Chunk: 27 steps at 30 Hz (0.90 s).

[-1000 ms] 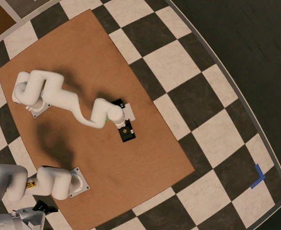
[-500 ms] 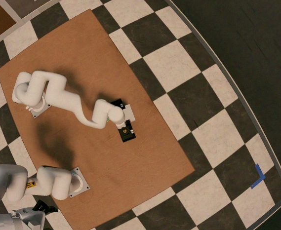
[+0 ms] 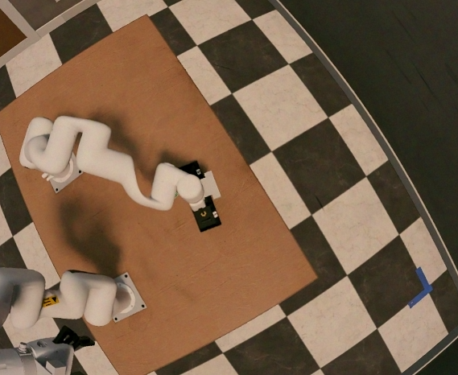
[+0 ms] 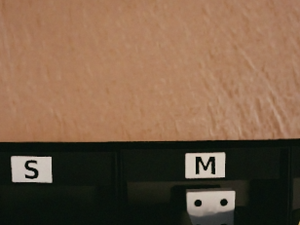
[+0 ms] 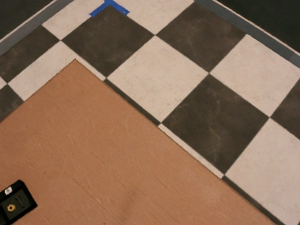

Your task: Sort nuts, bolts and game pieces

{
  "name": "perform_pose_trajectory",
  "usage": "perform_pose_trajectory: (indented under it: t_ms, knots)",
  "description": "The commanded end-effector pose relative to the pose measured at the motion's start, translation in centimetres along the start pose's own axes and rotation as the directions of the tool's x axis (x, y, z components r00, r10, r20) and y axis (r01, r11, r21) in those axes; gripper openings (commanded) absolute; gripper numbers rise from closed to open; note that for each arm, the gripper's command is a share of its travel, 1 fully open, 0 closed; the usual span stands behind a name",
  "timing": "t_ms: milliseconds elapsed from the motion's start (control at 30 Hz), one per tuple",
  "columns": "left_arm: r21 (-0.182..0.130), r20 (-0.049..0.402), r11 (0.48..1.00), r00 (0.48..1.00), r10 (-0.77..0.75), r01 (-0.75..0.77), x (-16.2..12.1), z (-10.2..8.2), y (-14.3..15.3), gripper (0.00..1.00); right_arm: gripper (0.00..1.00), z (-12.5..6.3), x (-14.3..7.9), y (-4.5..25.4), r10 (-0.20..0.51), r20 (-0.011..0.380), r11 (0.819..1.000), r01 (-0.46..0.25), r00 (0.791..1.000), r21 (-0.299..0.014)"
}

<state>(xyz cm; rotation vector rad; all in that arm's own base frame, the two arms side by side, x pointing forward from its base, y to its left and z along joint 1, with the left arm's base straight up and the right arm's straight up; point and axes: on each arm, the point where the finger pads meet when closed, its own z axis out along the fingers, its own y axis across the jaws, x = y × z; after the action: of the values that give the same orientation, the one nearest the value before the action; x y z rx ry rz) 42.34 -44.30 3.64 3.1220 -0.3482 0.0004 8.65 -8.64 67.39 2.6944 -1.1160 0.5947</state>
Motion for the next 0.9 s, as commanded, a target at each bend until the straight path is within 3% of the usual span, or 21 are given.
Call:
perform_pose_trajectory:
  t_ms: [0,67,100,667,867]
  knots:
    - [-0.002,-0.004,1.0,1.0,0.0,0.0,0.11,-0.19,0.07,0.21,1.0,-0.02,0.02,0.0,0.0,-0.001,1.0,0.0,1.0,0.0]
    - [-0.002,-0.004,1.0,1.0,0.0,0.0,0.1,-0.19,0.07,0.21,1.0,-0.02,0.02,0.0,0.0,-0.001,1.0,0.0,1.0,0.0]
    - [-0.002,-0.004,1.0,1.0,0.0,0.0,0.1,-0.19,0.07,0.33,1.0,-0.02,0.02,0.0,0.0,-0.001,1.0,0.0,1.0,0.0]
    - [-0.002,-0.004,1.0,1.0,0.0,0.0,0.11,-0.2,0.07,0.33,1.0,-0.02,0.02,0.0,0.0,-0.001,1.0,0.0,1.0,0.0]
    - [-0.002,-0.004,1.0,1.0,0.0,0.0,0.1,-0.98,0.07,0.33,1.0,-0.02,0.02,0.0,0.0,-0.001,1.0,0.0,1.0,0.0]
